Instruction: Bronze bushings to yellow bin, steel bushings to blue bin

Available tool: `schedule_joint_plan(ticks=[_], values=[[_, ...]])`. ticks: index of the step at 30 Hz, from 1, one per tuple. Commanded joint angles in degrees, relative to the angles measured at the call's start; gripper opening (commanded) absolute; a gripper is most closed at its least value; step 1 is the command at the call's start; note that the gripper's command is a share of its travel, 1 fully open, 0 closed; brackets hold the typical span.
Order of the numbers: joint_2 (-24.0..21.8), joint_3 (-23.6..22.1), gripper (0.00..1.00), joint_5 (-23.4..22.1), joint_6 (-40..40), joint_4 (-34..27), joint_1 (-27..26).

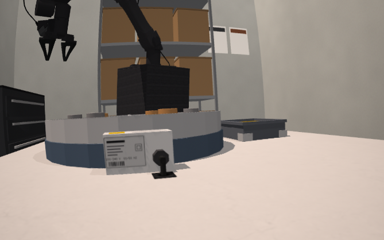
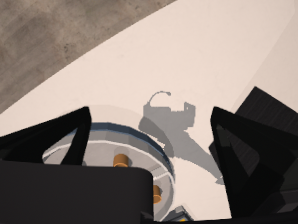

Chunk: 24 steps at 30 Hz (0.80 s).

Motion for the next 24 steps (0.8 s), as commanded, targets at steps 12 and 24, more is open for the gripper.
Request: schedule_joint_plan(ticks=[12, 24], values=[[-0.7, 0.5, 1.00, 0.5, 0.0, -0.1, -0.2], [-3.9, -8.8, 1.00, -3.6, -10.1, 5.5, 9.8]])
